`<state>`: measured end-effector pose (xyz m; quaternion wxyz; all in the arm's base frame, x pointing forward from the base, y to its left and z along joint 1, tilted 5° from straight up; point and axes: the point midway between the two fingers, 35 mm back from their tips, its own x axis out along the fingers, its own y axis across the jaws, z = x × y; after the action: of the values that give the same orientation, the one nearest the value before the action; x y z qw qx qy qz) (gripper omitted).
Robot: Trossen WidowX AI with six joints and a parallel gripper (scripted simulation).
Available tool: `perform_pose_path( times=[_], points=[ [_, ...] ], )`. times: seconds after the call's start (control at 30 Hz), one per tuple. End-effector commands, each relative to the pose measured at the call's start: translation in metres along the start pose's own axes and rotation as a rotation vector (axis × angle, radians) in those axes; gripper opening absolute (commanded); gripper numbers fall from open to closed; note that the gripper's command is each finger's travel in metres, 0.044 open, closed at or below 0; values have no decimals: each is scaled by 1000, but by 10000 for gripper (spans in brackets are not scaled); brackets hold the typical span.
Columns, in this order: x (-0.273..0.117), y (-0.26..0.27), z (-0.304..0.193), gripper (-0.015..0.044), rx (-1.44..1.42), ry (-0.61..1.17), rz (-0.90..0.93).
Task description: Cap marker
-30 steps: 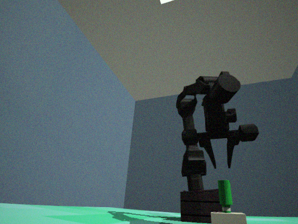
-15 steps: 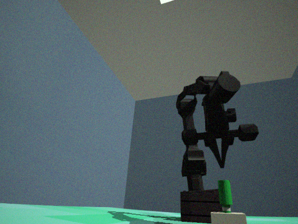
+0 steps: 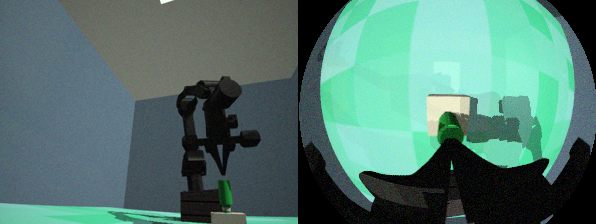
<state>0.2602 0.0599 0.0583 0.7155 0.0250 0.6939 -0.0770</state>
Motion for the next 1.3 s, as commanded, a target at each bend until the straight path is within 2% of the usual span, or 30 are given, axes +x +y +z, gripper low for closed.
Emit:
perform_pose_path(
  times=[0.0,0.4,0.63,0.83,1.0,1.27],
  points=[
    [7,-1,-1,0,-1,4,-5],
    [23,-1,-1,0,-1,4,-6],
    [14,1,2,0,5,-5,2],
    [-63,2,3,0,5,-6,3],
    [-73,1,2,0,5,-5,3],
    [-73,1,2,210,5,-5,3]
  ],
)
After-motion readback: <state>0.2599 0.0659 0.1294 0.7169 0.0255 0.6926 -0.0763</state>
